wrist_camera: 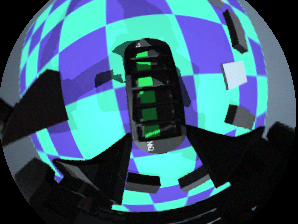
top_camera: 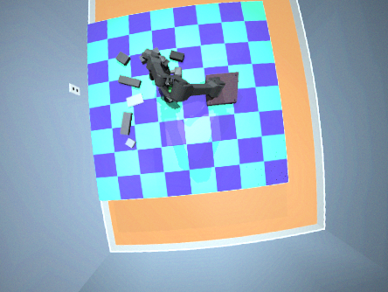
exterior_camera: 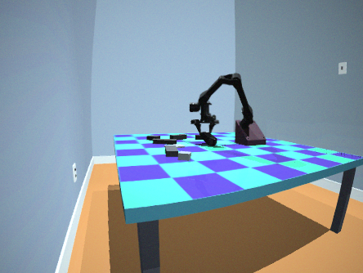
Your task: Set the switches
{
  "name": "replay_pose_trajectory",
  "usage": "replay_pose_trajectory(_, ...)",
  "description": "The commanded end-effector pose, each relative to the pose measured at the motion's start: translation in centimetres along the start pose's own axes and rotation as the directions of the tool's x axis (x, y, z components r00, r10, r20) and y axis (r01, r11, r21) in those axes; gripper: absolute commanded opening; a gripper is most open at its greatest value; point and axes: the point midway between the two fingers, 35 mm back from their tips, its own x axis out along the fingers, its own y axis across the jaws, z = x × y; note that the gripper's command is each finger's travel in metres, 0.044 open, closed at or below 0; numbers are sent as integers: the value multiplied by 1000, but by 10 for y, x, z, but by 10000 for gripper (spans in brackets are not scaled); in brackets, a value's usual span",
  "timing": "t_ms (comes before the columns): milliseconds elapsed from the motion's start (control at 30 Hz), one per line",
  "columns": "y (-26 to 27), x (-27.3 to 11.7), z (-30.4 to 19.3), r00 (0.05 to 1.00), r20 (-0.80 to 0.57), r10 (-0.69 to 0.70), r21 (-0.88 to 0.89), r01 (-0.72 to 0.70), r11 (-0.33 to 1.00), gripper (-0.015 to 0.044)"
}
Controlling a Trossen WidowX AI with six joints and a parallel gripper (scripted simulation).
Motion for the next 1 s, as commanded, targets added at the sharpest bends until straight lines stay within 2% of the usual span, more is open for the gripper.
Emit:
replay_pose_trajectory(0,0,-4,4,1000,-10,-2,3,2,1000,336)
replay_pose_trajectory(967,0,-21,21,998,-69,-2,3,2,1000,336)
